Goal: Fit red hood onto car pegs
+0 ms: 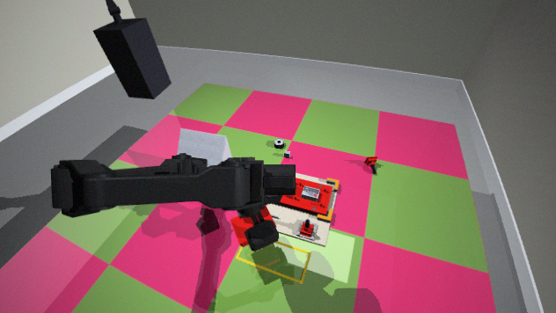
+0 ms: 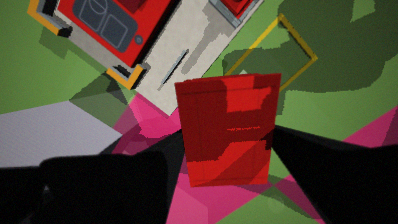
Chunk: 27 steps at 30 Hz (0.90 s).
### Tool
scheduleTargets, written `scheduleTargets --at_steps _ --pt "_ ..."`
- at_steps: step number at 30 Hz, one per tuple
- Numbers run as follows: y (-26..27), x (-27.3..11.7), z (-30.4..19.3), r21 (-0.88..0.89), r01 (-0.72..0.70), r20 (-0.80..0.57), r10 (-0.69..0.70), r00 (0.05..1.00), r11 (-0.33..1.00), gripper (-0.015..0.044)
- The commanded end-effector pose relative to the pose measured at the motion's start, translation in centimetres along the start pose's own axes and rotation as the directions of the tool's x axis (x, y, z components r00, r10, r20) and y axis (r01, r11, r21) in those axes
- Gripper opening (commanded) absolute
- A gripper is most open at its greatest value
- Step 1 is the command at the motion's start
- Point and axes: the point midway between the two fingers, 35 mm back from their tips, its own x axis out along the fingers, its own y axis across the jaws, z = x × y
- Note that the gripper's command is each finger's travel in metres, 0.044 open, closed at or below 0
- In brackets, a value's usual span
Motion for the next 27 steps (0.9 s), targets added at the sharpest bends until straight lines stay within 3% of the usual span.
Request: scheduleTargets --at_steps 1,27 --pt "0.0 -0.5 0.1 0.002 -0.004 0.005 0.004 1.0 1.0 0.0" --pt "0.0 -1.4 9.2 0.339 -0.01 0.0 0.01 1.0 0.941 0.0"
